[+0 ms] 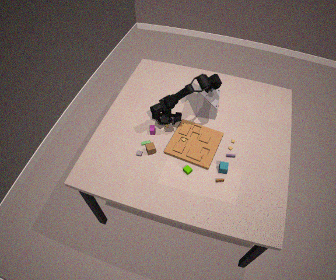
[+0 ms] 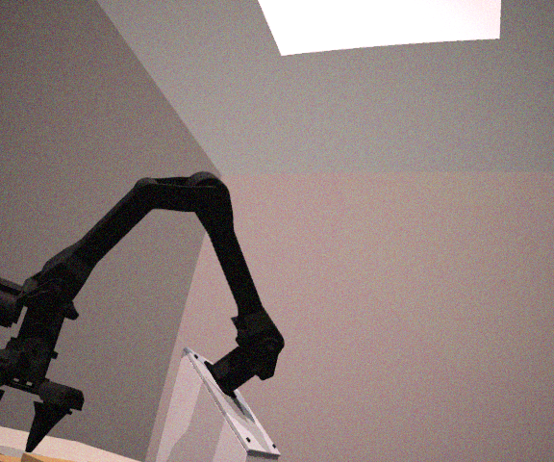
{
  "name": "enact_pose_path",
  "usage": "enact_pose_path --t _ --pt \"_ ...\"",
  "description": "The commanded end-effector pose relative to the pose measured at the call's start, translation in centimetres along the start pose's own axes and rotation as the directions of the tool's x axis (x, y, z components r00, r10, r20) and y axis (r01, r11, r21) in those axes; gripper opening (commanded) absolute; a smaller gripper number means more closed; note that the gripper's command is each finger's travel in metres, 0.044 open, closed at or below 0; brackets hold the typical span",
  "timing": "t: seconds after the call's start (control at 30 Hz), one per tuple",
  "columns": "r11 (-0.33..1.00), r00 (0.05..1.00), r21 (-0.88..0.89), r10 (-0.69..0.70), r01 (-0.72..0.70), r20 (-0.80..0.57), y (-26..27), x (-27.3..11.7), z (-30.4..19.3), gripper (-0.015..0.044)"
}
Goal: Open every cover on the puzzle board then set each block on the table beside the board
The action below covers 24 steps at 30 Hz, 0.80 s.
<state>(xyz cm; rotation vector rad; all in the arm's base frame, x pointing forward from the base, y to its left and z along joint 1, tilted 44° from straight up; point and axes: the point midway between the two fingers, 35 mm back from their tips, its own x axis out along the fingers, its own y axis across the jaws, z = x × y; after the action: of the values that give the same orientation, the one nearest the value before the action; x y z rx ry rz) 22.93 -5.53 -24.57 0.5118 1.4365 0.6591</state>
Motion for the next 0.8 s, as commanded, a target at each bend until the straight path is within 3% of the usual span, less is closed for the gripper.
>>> enact_pose_path --t 0.0,0.5,0.77 --pt "1.000 1.000 -0.005 -0.007 0.007 0.000 -0.2 -1.6 0.1 0.0440" --pt "1.000 1.000 -0.003 -0.005 0.005 0.002 -0.1 -5.6 -0.1 0.0440" --pt "0.988 1.000 0.155 -0.015 0.015 0.001 1.7 -5.9 2.6 0.0230"
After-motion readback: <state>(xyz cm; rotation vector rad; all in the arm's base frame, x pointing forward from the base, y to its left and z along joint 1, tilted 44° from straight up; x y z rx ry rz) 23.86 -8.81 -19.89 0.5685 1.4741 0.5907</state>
